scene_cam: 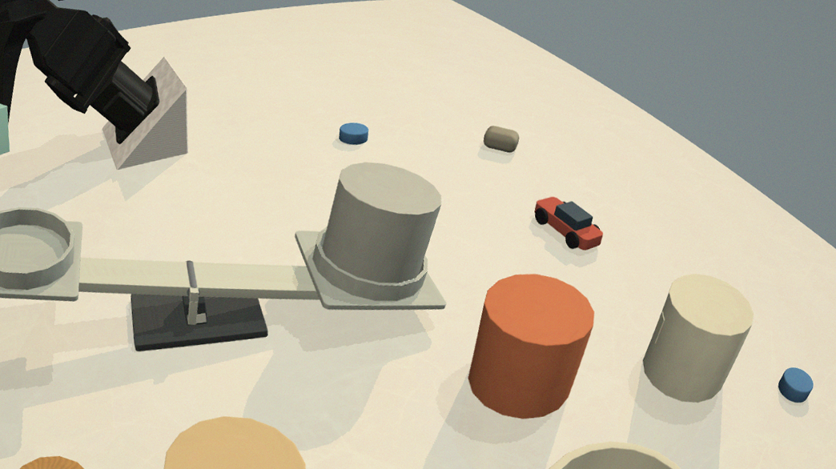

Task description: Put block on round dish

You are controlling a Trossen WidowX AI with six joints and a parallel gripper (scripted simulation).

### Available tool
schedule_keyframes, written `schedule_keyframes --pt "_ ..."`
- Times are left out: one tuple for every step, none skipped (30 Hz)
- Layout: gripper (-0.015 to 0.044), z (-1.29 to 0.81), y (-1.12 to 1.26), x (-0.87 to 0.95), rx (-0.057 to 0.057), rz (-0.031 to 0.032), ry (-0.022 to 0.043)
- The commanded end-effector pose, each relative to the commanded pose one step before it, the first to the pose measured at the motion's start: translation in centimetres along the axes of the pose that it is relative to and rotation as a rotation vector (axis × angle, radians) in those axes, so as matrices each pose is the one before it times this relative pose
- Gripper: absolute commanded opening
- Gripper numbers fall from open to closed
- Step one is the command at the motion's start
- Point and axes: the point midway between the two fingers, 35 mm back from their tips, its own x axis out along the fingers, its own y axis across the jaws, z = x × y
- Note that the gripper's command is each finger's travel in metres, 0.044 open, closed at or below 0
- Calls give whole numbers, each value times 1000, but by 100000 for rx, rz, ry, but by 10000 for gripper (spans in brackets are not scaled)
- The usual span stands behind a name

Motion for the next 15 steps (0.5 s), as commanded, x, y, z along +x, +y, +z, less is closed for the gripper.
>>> schedule_keyframes --pt "0 -1672 -916 1062 192 672 1990" --pt "0 -489 -261 343 69 183 651" --pt "0 -494 -249 340 69 180 655" --pt "0 -498 -237 337 68 176 660" --pt "0 -502 -224 335 67 173 665" --pt "0 -506 -212 332 66 170 671" --pt "0 -510 -199 329 65 168 677" --pt "0 -513 -187 326 64 165 683" --pt "0 -516 -175 324 63 163 689" --pt "0 -518 -162 321 61 162 696" --pt "0 -520 -149 318 60 160 703" --pt "0 -522 -137 316 58 159 711" --pt "0 -524 -124 313 56 159 718" --pt "0 -525 -112 310 54 158 726" --pt "0 -526 -99 308 52 158 734"
